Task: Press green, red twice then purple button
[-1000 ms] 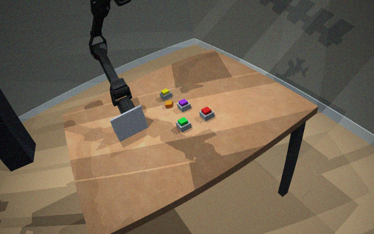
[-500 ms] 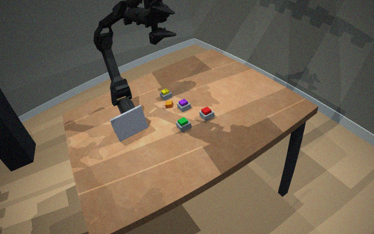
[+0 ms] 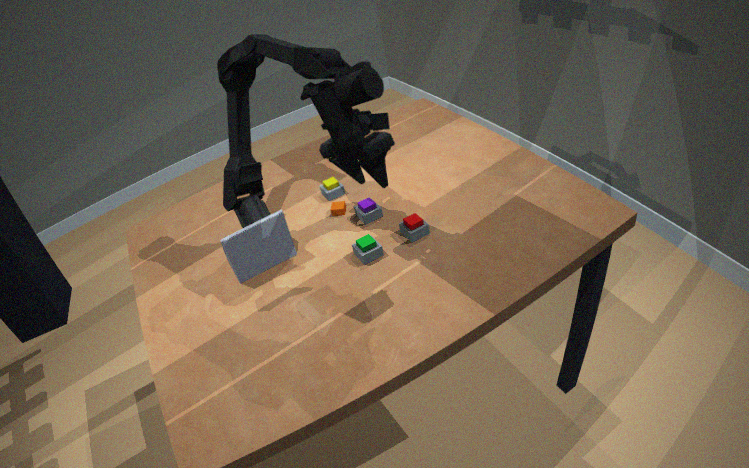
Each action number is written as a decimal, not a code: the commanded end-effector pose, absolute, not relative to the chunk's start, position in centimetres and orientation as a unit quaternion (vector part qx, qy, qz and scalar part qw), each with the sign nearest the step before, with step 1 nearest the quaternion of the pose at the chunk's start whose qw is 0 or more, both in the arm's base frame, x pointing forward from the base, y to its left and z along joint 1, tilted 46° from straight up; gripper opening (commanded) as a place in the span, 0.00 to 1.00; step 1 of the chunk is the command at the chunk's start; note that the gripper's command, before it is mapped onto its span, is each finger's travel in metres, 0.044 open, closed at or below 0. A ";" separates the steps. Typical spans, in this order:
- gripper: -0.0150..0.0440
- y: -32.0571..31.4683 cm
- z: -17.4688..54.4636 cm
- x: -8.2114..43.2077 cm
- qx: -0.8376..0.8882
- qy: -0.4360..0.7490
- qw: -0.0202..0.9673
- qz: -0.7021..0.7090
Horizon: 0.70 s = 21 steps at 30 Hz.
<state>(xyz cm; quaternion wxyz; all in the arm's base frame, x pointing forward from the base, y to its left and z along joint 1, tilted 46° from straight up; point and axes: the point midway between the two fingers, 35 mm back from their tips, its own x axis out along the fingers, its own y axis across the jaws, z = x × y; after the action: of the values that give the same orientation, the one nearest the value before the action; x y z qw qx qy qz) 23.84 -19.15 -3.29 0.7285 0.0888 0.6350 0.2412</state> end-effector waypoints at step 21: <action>0.49 -8.1 -9.6 20.3 0.213 0.673 0.631 0.323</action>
<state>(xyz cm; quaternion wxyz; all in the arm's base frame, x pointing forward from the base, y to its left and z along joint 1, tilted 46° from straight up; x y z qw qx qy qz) 20.42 -8.69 -9.04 0.6268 0.2116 0.6752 0.3265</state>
